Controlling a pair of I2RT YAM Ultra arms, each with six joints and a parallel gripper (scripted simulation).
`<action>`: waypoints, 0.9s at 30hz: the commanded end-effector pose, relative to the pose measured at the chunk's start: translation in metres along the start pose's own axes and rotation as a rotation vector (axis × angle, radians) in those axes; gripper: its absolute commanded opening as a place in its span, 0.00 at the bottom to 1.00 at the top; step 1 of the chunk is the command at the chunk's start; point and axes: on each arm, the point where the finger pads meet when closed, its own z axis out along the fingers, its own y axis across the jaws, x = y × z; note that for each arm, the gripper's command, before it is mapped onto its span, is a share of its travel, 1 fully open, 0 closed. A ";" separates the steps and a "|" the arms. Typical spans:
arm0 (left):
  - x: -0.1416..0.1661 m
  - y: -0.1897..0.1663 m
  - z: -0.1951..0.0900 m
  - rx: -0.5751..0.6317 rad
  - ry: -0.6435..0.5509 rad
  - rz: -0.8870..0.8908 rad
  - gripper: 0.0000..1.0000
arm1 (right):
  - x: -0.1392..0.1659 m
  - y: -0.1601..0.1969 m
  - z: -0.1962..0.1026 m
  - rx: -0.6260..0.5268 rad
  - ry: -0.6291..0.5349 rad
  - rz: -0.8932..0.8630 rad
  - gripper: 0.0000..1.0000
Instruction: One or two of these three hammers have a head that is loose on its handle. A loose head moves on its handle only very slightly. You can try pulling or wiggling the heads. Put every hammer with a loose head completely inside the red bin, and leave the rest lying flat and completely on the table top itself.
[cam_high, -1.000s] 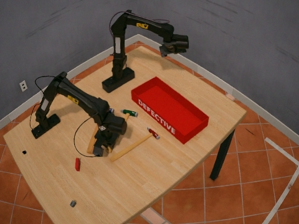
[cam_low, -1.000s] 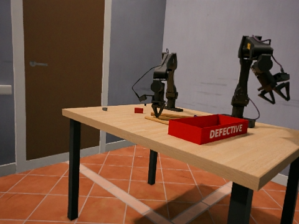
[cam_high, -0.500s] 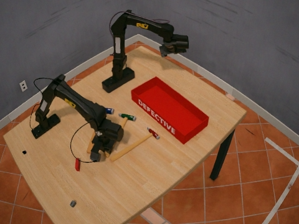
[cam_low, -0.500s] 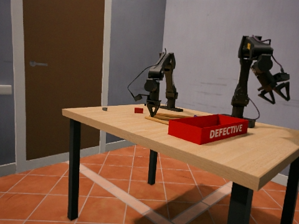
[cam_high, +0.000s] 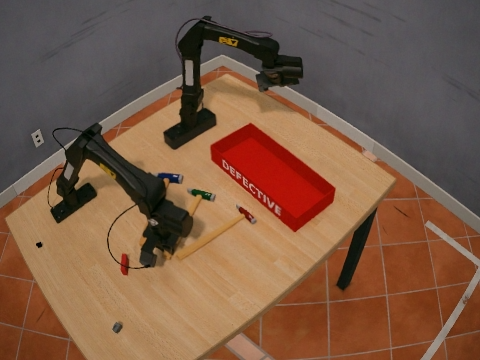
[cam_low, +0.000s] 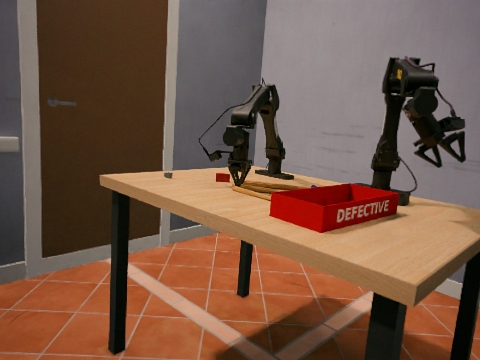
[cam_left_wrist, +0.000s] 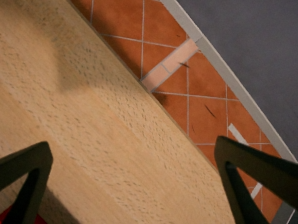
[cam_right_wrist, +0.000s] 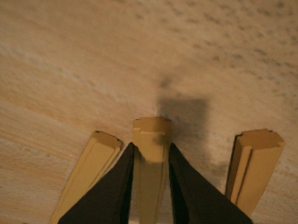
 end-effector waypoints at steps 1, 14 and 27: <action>-0.003 -0.003 -0.003 0.014 -0.007 -0.008 1.00 | -0.006 -0.002 0.002 0.013 -0.020 -0.004 0.21; 0.042 -0.008 -0.010 0.068 0.100 0.199 0.41 | -0.006 -0.002 0.002 0.013 -0.020 -0.004 0.21; 0.165 0.019 -0.066 0.265 0.296 0.745 0.41 | -0.006 -0.002 0.002 0.013 -0.020 -0.004 0.21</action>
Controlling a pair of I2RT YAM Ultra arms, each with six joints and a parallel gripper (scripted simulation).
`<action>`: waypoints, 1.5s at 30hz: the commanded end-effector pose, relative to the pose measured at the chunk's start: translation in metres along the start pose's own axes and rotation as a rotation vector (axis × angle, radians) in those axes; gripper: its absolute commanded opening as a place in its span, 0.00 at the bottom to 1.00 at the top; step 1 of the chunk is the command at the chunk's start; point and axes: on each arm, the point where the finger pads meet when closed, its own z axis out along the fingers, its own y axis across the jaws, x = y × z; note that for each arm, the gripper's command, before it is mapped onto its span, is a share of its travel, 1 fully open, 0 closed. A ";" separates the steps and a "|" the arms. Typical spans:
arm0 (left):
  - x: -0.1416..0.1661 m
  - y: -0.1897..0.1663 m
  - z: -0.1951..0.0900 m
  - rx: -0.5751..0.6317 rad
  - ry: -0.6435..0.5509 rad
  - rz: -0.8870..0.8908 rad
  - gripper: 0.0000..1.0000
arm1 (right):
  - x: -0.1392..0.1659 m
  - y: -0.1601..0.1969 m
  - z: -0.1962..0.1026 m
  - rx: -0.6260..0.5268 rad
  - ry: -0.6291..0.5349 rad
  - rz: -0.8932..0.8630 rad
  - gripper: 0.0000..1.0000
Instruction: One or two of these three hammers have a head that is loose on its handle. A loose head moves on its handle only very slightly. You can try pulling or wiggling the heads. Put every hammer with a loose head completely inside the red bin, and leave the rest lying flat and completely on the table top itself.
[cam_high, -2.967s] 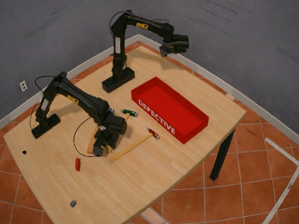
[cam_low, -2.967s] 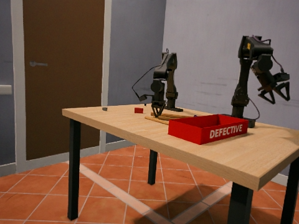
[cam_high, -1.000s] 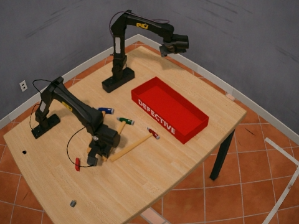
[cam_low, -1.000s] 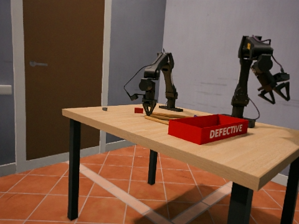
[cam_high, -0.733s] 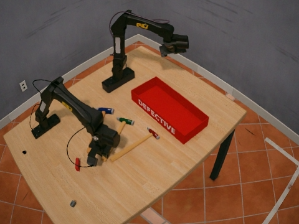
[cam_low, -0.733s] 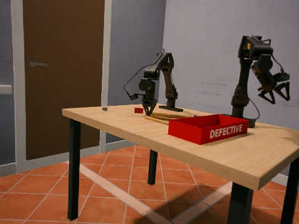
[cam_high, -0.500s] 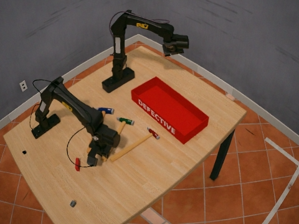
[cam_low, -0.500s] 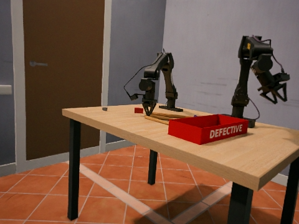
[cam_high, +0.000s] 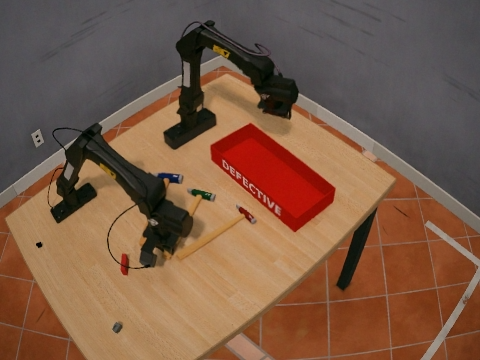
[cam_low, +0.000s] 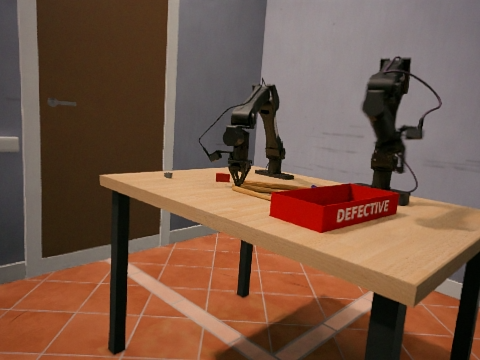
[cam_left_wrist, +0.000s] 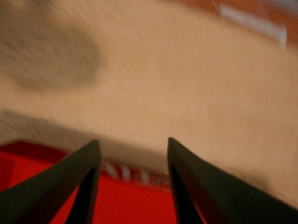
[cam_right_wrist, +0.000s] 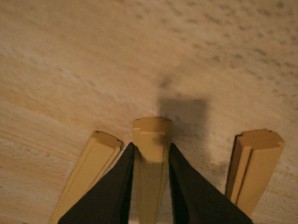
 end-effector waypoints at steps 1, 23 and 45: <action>0.040 -0.021 -0.008 0.083 0.074 0.200 0.41 | -0.006 -0.002 0.002 0.013 -0.020 -0.004 0.21; 0.271 0.004 -0.079 0.397 0.392 1.173 0.41 | -0.006 -0.002 0.002 0.013 -0.020 -0.004 0.21; 0.320 0.086 -0.054 0.215 0.510 1.345 0.41 | -0.006 -0.002 0.002 0.013 -0.020 -0.004 0.21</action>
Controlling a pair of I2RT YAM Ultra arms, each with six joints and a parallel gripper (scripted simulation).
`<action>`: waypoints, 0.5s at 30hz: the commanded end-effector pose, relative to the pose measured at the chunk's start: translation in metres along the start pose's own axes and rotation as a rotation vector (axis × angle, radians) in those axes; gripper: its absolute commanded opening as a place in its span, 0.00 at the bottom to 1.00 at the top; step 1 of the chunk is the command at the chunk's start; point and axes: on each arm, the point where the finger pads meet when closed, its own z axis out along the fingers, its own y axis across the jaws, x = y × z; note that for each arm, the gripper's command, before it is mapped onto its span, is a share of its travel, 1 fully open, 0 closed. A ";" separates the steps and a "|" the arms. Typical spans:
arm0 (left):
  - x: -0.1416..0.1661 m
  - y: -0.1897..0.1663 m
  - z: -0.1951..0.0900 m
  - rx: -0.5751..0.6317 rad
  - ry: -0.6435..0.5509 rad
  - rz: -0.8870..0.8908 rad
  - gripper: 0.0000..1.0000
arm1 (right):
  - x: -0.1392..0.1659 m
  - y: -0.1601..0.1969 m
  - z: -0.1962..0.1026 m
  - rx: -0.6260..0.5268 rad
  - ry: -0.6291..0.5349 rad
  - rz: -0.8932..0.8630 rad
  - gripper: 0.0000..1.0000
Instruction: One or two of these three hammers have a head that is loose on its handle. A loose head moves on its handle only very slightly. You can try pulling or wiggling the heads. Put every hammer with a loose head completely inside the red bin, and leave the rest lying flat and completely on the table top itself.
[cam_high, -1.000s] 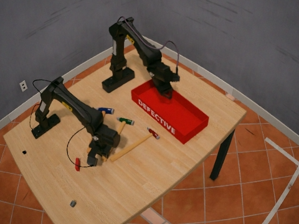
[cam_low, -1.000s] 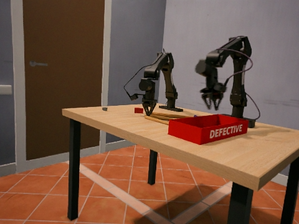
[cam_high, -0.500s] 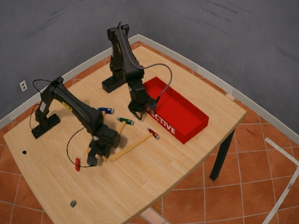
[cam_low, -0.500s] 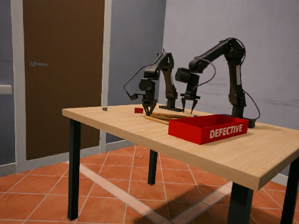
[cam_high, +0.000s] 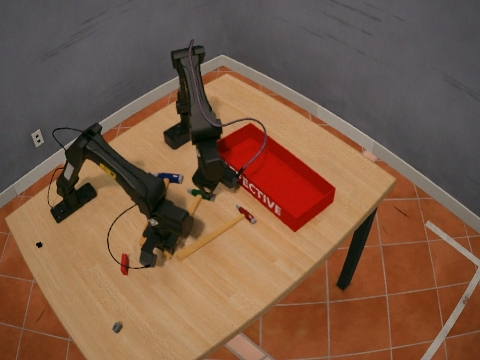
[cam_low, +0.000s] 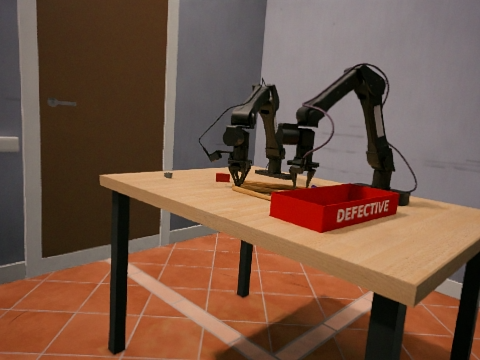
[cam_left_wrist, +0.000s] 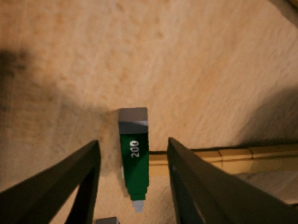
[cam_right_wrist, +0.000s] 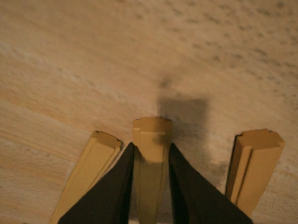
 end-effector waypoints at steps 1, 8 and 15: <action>-0.001 -0.001 0.005 0.006 -0.003 -0.006 0.41 | -0.006 -0.002 0.002 0.013 -0.020 -0.004 0.21; -0.001 -0.002 0.015 0.006 -0.003 -0.006 0.41 | -0.006 -0.002 0.002 0.013 -0.020 -0.004 0.21; -0.001 -0.002 0.022 0.006 -0.003 -0.006 0.32 | -0.006 -0.002 0.002 0.013 -0.020 -0.004 0.21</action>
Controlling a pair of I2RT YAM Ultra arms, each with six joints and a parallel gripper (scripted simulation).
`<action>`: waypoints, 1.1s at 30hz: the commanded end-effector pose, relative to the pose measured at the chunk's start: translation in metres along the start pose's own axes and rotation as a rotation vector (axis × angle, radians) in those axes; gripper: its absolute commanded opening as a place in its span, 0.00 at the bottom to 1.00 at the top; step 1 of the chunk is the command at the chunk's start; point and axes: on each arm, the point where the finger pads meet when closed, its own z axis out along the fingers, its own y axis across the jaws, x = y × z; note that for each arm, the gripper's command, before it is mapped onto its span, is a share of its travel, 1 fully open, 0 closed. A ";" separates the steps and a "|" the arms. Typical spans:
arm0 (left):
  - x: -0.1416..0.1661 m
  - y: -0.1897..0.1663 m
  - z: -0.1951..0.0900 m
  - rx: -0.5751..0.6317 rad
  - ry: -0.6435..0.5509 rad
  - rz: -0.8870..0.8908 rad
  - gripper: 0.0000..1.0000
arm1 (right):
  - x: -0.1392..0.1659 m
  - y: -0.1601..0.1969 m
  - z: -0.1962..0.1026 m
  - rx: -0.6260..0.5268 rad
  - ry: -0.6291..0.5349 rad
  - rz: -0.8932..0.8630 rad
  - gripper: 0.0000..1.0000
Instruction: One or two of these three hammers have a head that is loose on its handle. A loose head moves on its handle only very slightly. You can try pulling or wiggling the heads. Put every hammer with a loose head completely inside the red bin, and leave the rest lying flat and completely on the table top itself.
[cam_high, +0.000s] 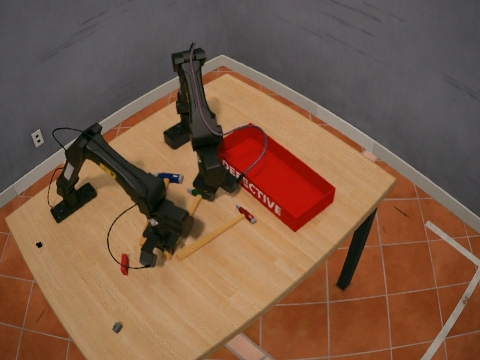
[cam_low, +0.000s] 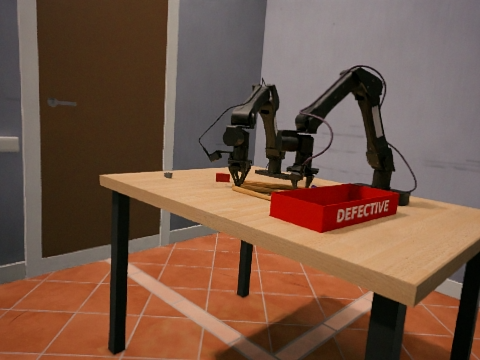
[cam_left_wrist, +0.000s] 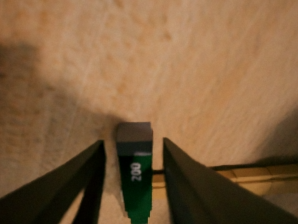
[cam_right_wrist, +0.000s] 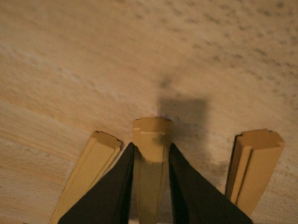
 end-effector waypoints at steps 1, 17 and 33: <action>-0.002 -0.003 0.001 0.017 -0.011 -0.005 0.32 | -0.006 -0.002 0.002 0.013 -0.020 -0.004 0.21; -0.003 -0.003 -0.005 0.026 -0.018 -0.008 0.14 | -0.004 0.001 -0.001 -0.001 -0.021 -0.007 0.21; 0.001 0.015 -0.003 -0.041 -0.001 -0.015 0.12 | -0.020 0.003 0.001 -0.008 -0.066 0.002 0.21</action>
